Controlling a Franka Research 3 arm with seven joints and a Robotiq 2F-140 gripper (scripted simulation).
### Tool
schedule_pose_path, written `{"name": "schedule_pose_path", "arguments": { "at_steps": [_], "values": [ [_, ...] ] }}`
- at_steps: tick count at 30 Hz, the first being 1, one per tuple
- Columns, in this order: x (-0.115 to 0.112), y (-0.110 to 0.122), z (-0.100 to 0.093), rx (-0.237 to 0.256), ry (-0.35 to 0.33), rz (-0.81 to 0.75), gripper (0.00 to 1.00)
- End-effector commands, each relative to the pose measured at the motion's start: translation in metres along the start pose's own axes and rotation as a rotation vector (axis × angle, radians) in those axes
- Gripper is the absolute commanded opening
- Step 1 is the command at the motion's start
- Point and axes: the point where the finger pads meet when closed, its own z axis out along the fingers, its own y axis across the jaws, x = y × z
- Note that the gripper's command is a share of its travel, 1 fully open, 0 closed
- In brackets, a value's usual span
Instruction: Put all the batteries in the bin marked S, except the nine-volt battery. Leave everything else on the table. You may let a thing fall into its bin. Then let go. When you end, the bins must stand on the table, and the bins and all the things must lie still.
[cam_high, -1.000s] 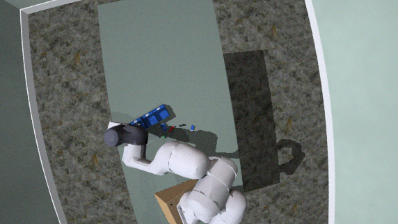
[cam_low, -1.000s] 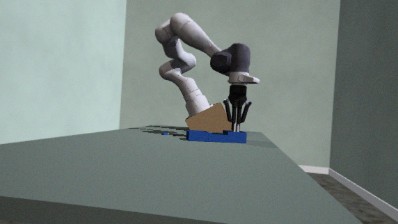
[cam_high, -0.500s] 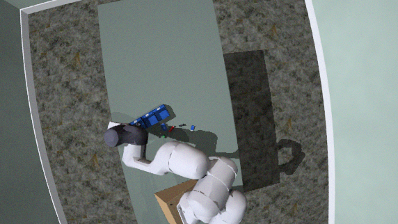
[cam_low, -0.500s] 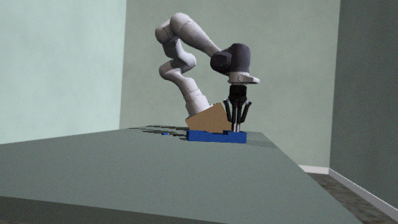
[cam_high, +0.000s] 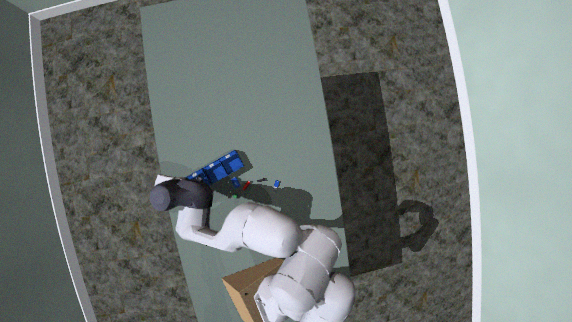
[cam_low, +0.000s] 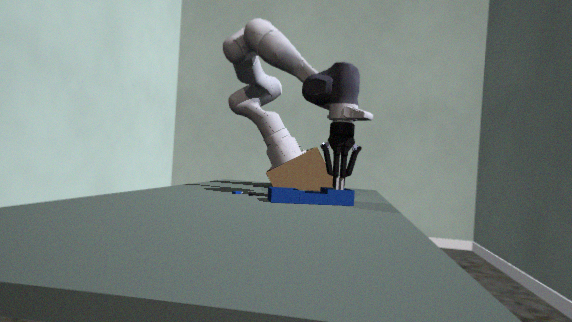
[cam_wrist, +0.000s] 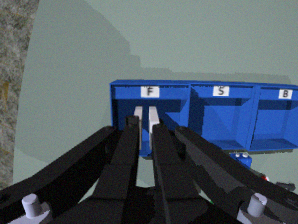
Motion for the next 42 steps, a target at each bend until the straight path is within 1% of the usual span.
{"name": "schedule_pose_path", "arguments": {
  "at_steps": [1,29,42],
  "values": [
    [0.002,0.0,-0.001,0.0,0.006,0.005,0.05],
    [0.002,0.0,-0.001,0.0,0.006,0.005,0.05],
    [0.002,0.0,-0.016,0.0,0.006,0.005,0.05]
  ]
}}
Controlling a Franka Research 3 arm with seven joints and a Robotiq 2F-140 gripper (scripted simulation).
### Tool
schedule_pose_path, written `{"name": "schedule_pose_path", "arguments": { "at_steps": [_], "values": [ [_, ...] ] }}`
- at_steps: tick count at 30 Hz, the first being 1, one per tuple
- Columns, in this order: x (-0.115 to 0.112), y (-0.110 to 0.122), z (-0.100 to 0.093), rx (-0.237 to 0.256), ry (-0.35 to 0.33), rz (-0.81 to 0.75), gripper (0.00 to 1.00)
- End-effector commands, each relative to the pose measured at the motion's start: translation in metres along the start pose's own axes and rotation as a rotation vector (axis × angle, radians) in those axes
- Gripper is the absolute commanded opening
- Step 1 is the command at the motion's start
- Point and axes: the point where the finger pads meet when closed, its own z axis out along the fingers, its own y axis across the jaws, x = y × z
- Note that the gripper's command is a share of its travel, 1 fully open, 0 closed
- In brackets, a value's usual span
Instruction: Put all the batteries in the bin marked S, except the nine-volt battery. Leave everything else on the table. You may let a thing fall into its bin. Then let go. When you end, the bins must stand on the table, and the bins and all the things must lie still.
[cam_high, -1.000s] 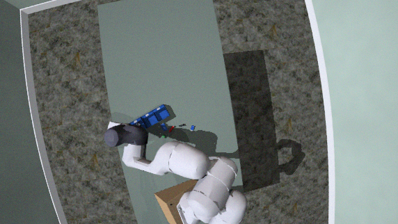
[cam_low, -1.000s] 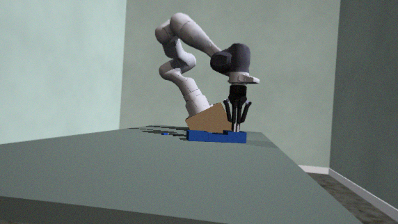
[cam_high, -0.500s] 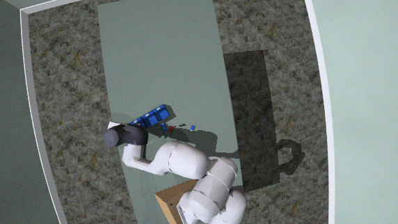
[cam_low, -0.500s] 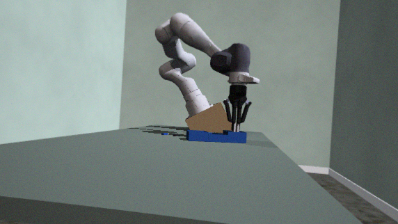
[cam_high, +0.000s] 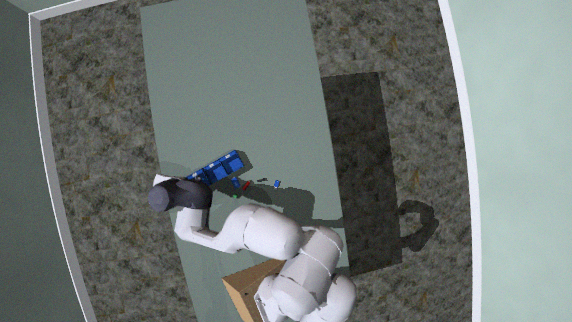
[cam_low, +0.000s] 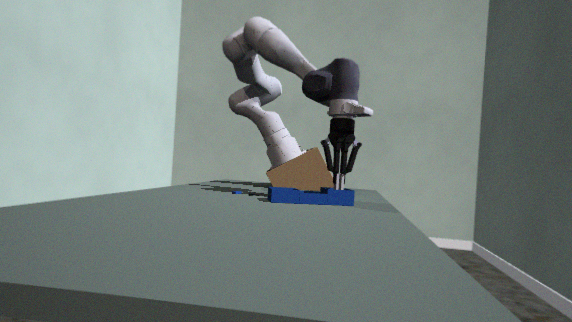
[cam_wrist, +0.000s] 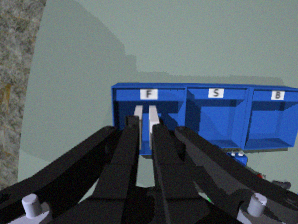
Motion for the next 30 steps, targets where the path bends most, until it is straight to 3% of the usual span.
{"name": "schedule_pose_path", "arguments": {
  "at_steps": [1,11,19,30],
  "values": [
    [-0.002,-0.001,-0.005,-0.002,-0.004,0.0,0.05],
    [-0.002,-0.001,-0.016,-0.002,-0.004,0.0,0.05],
    [-0.002,-0.001,-0.048,-0.002,-0.004,0.0,0.05],
    [-0.002,-0.001,-0.049,-0.002,-0.004,0.0,0.05]
  ]
}}
